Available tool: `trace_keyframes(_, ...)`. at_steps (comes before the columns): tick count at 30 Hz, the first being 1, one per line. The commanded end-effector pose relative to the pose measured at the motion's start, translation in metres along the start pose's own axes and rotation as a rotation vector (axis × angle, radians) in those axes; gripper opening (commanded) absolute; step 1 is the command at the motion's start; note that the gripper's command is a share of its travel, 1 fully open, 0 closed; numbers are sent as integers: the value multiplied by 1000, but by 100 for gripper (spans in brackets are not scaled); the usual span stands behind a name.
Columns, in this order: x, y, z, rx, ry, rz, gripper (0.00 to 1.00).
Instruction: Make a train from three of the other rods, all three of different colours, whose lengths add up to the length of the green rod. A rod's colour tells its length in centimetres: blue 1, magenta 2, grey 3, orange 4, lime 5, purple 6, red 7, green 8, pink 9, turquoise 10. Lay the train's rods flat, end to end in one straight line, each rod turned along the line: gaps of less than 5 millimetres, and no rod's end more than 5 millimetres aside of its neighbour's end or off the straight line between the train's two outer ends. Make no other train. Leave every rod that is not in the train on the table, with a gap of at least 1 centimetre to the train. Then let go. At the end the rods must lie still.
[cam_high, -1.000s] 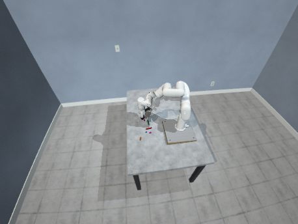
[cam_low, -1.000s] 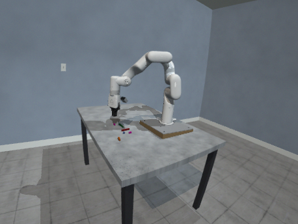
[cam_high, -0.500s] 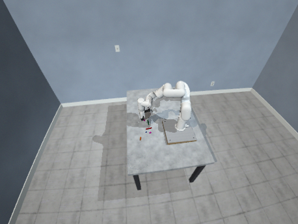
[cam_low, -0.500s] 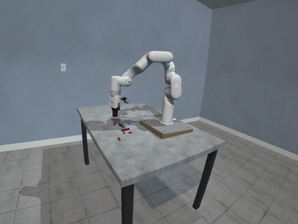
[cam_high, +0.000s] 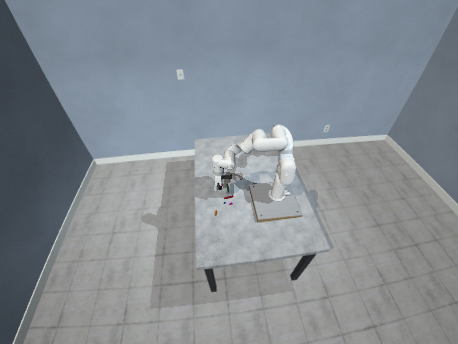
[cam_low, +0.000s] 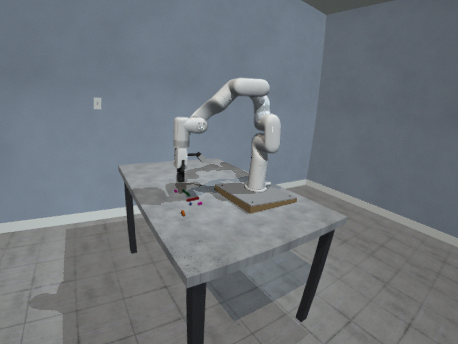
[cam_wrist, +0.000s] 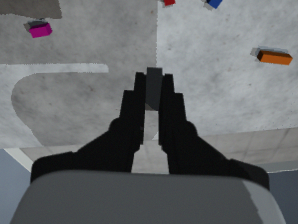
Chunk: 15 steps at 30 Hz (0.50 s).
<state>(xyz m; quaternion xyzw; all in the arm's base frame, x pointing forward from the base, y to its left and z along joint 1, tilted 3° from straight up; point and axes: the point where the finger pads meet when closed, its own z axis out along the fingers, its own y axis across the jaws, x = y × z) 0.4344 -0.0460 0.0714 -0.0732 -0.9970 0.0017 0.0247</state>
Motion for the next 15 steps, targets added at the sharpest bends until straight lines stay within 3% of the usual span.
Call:
trace_keyframes(1,3,16,-1,19,-7,166,4)
trace_keyframes(15,14,46,-1,18,-10,457,4)
